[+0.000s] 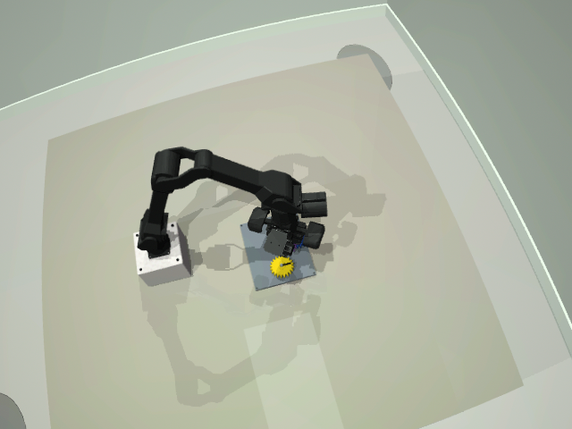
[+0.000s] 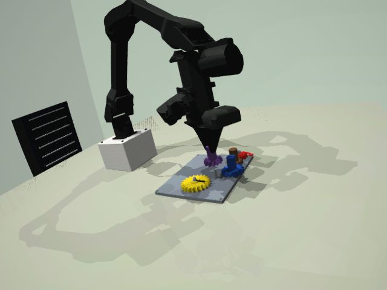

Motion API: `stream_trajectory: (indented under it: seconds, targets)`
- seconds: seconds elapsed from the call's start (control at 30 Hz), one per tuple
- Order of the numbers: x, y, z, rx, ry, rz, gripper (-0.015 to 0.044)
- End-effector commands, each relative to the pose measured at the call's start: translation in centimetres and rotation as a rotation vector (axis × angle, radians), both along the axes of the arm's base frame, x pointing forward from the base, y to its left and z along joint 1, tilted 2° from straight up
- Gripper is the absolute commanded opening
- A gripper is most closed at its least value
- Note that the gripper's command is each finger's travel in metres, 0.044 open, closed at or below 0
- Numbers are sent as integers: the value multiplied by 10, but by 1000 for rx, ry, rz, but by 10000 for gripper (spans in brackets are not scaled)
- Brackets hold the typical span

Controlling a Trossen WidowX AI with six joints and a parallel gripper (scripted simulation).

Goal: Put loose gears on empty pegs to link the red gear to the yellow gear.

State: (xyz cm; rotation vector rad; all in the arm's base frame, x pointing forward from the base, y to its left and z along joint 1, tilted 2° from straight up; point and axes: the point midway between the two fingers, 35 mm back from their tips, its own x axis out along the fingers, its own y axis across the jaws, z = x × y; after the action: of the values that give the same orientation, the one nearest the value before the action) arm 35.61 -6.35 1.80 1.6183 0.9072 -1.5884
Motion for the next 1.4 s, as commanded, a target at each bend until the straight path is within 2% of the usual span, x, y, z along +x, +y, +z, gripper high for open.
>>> stream_trajectory:
  seconds: [0.0, 0.23, 0.77, 1.0, 1.37]
  targets:
    - [-1, -1, -7, -3, 2, 33, 0]
    - [0, -1, -16, -2, 3, -38, 0]
    - [-1, 0, -31, 1, 9, -437, 0]
    - [0, 0, -32, 0, 7, -340, 0]
    - [-1, 0, -34, -2, 3, -53, 0]
